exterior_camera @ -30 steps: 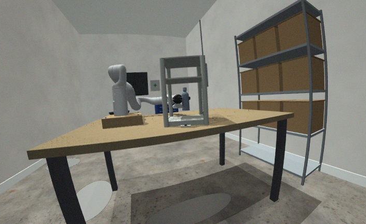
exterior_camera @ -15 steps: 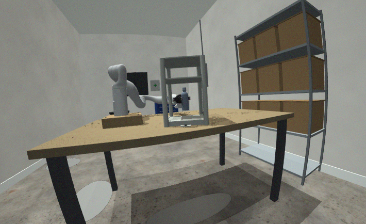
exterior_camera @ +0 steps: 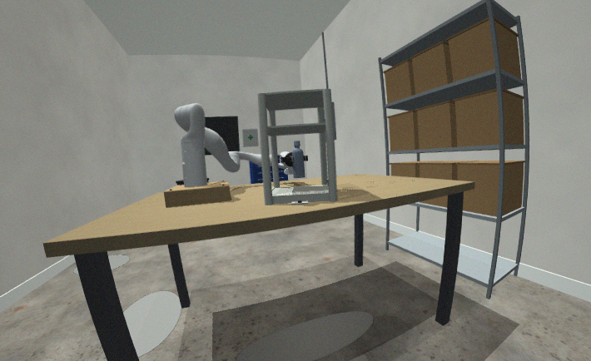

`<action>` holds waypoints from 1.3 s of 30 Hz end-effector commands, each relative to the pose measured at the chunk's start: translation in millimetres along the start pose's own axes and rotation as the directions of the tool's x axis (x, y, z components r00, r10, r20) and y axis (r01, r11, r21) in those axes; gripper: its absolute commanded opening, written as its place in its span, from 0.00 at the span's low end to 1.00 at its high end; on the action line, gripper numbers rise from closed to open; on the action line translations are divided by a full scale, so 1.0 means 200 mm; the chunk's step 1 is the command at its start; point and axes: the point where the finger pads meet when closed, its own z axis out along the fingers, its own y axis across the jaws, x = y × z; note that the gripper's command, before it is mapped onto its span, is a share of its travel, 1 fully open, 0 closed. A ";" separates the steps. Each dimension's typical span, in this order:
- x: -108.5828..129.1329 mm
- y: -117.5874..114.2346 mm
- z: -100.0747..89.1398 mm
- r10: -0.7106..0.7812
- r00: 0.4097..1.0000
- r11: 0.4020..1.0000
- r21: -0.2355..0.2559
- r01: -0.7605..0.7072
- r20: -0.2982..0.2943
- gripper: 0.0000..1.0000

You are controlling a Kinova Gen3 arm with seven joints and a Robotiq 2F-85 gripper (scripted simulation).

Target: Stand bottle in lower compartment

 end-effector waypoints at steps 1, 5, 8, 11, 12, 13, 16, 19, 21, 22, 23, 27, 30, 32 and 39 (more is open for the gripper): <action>0.00 0.03 0.02 -0.003 1.000 0.999 0.048 0.004 -0.009 0.00; 0.00 0.03 0.02 -0.004 1.000 0.997 0.071 0.005 -0.010 0.00; 0.00 0.03 0.02 -0.005 1.000 0.996 0.088 0.006 -0.011 0.00; 0.00 0.02 0.02 -0.006 1.000 0.996 0.090 0.007 -0.011 0.00; 0.00 0.03 0.02 -0.005 1.000 0.996 0.091 0.006 -0.011 0.00; 0.00 0.03 0.02 -0.005 1.000 0.996 0.093 0.006 -0.011 0.00; 0.00 0.03 0.02 -0.004 1.000 0.993 0.114 0.005 -0.010 0.00; 0.00 0.03 0.02 -0.003 1.000 0.990 0.138 0.005 -0.009 0.00; 0.00 0.03 0.02 -0.003 1.000 0.988 0.153 0.004 -0.009 0.00; 0.00 0.03 0.02 -0.003 1.000 0.986 0.168 0.004 -0.009 0.00; 0.00 0.03 0.02 -0.003 1.000 0.983 0.183 0.005 -0.009 0.00; 0.00 0.02 0.02 -0.004 1.000 0.972 0.236 0.007 -0.010 0.00; 0.00 0.02 0.02 -0.005 1.000 0.966 0.257 0.008 -0.011 0.00; 0.00 0.02 0.02 -0.006 1.000 0.965 0.261 0.008 -0.011 0.00; 0.00 0.02 0.02 -0.006 1.000 0.965 0.261 0.008 -0.011 0.00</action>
